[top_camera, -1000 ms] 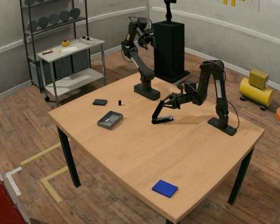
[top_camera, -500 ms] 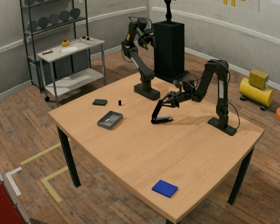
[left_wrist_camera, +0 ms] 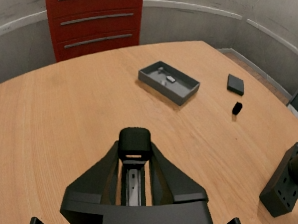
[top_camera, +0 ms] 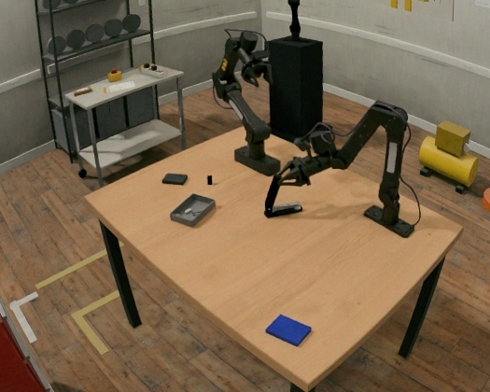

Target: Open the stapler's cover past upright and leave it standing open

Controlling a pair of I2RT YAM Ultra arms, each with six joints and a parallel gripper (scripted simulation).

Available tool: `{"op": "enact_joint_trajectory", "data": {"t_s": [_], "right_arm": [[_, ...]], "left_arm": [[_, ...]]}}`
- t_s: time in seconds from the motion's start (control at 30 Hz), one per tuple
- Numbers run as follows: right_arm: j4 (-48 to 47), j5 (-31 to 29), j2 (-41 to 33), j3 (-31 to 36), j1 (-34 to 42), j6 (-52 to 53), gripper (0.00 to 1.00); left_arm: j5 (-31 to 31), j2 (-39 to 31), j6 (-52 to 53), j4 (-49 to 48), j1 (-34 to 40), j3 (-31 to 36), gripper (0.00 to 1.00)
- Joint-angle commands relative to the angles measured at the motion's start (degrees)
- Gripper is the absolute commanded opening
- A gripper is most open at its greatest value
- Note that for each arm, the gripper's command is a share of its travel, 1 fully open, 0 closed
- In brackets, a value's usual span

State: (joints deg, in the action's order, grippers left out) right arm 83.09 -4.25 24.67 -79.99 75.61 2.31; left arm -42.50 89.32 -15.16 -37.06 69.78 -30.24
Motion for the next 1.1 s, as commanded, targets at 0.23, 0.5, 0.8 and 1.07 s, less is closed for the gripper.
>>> {"op": "enact_joint_trajectory", "data": {"t_s": [0.23, 0.5, 0.8, 1.07], "right_arm": [[-0.1, -0.1, 1.1, -1.0, 0.4, 0.1, 0.57], [-0.1, -0.1, 1.1, -1.0, 0.4, 0.1, 0.57], [-0.1, -0.1, 1.1, -1.0, 0.4, 0.1, 0.57], [-0.1, -0.1, 1.1, -1.0, 0.4, 0.1, 0.57]], "left_arm": [[5.2, -3.3, -5.1, 19.3, -3.1, -9.0, 0.21], [8.5, -2.4, -6.9, 28.7, -5.0, -14.4, 0.21], [13.1, 0.0, -8.6, 40.2, -7.6, -22.1, 0.21], [16.4, 2.3, -9.4, 48.0, -9.5, -28.1, 0.21]]}}
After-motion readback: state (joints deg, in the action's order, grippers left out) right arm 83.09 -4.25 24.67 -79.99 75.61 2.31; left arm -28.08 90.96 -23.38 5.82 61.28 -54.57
